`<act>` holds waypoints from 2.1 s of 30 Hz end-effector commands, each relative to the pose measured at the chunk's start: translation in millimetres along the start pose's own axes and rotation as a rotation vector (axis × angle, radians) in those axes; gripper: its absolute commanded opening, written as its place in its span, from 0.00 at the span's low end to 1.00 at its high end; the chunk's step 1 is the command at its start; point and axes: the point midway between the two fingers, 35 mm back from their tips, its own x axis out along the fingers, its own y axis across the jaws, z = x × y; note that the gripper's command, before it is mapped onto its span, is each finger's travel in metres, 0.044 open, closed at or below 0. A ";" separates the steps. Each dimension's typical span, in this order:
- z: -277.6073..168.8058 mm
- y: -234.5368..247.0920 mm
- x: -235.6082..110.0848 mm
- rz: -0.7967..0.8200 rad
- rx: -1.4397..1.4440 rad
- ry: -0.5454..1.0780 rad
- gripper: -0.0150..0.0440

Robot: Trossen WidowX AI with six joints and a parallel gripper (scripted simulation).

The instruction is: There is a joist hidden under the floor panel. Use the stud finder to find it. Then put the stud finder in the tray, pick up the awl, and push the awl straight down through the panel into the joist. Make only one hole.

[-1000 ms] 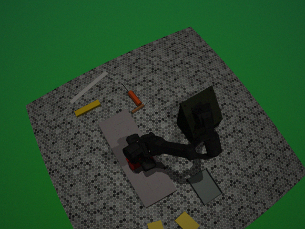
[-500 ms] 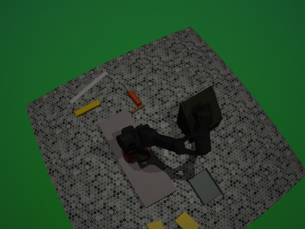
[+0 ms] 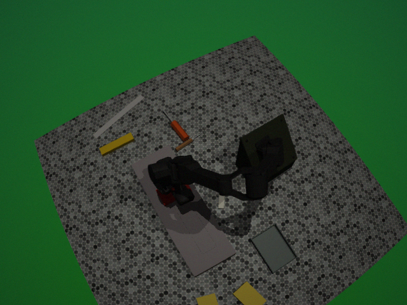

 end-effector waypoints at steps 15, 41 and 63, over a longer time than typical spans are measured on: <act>0.3 -60.3 -0.6 -0.005 -0.002 0.000 0.25; 1.2 -127.1 -2.9 -0.007 -0.001 -0.005 0.25; 26.6 -132.8 -89.3 -0.015 -0.004 -0.001 0.25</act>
